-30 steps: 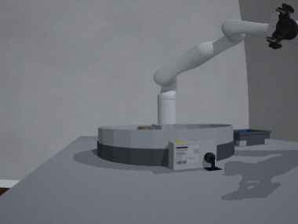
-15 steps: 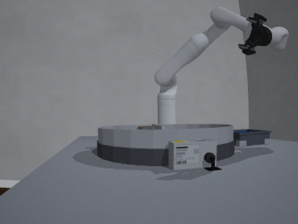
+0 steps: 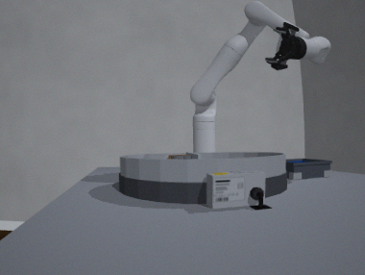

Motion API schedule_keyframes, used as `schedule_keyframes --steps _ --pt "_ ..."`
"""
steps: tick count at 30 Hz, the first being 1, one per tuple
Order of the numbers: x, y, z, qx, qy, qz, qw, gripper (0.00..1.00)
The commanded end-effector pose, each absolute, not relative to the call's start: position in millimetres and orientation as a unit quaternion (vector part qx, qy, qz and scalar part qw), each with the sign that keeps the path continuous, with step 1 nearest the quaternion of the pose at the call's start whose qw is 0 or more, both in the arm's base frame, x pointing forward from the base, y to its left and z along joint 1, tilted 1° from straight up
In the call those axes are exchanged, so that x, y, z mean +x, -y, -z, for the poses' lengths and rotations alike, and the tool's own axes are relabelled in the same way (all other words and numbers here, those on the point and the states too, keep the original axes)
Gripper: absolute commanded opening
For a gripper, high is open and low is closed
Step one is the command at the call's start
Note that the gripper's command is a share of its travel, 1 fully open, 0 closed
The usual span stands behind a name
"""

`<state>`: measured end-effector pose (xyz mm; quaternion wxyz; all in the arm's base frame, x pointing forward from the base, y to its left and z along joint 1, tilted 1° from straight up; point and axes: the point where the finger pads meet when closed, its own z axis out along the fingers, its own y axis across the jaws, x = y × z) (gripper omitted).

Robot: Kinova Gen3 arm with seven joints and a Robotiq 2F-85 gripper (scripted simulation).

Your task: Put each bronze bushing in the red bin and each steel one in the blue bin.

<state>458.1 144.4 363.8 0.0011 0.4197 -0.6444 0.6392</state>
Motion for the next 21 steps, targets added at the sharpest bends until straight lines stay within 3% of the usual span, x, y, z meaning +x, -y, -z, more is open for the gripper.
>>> schedule_keyframes --steps 1,5,10,21 --pt "435 -137 -375 0.427 0.644 -0.635 -0.008 1.00" --pt "435 -137 -375 0.427 0.644 -0.635 -0.008 1.00" --pt "384 -109 -378 0.427 0.644 -0.635 -0.008 1.00" --pt "384 -109 -378 0.427 0.644 -0.635 -0.008 1.00"
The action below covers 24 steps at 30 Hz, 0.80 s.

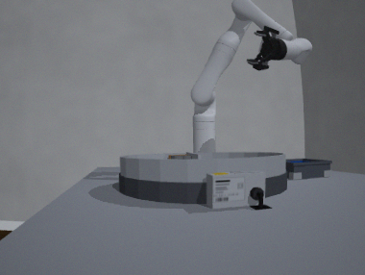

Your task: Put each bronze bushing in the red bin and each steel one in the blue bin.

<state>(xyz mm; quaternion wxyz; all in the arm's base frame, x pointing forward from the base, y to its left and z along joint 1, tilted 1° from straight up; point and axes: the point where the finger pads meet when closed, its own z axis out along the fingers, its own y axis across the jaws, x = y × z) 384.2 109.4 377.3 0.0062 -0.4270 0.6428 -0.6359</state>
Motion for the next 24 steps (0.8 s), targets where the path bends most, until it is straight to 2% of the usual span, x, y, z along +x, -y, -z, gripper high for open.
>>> schedule_keyframes --steps 1,7,11,14,22,24 --pt "384.0 -109.4 -378.3 -0.427 -0.644 0.635 0.008 1.00" --pt "383.9 -110.0 -376.9 -0.480 -0.720 0.501 0.006 1.00" --pt "384.2 -109.4 -377.9 -0.481 -0.724 0.495 0.007 1.00" --pt "384.0 -109.7 -377.5 -0.506 -0.761 0.407 0.007 1.00" --pt "384.1 -109.4 -377.9 -0.520 -0.784 0.340 0.007 1.00" --pt "384.1 -109.4 -377.9 -0.532 -0.801 0.274 0.007 1.00"
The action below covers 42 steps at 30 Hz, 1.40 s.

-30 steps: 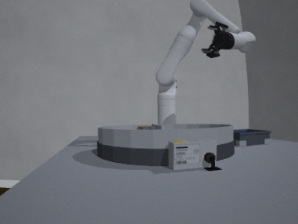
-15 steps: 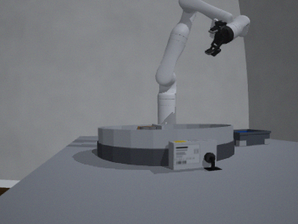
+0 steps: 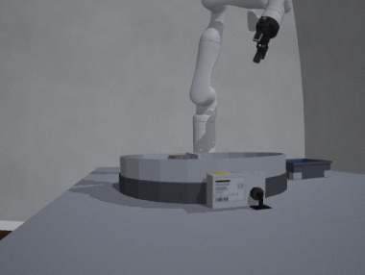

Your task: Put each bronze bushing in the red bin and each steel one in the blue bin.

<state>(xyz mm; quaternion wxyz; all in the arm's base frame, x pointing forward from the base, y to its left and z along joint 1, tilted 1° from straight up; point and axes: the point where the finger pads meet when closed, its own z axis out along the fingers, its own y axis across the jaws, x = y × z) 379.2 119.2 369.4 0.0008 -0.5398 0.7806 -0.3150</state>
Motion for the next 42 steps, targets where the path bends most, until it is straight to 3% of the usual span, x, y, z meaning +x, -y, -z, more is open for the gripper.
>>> schedule_keyframes --steps 1,4,10,17,42 --pt "384.1 -109.5 -377.9 -0.537 -0.808 0.242 0.007 1.00" --pt "384.0 -109.9 -377.7 -0.545 -0.819 0.177 0.007 1.00" --pt "384.1 -109.5 -377.9 -0.545 -0.820 0.174 0.007 1.00" --pt "384.1 -109.5 -378.0 -0.554 -0.833 0.004 0.007 1.00" --pt "383.8 -109.7 -378.5 -0.554 -0.832 0.004 0.008 1.00"
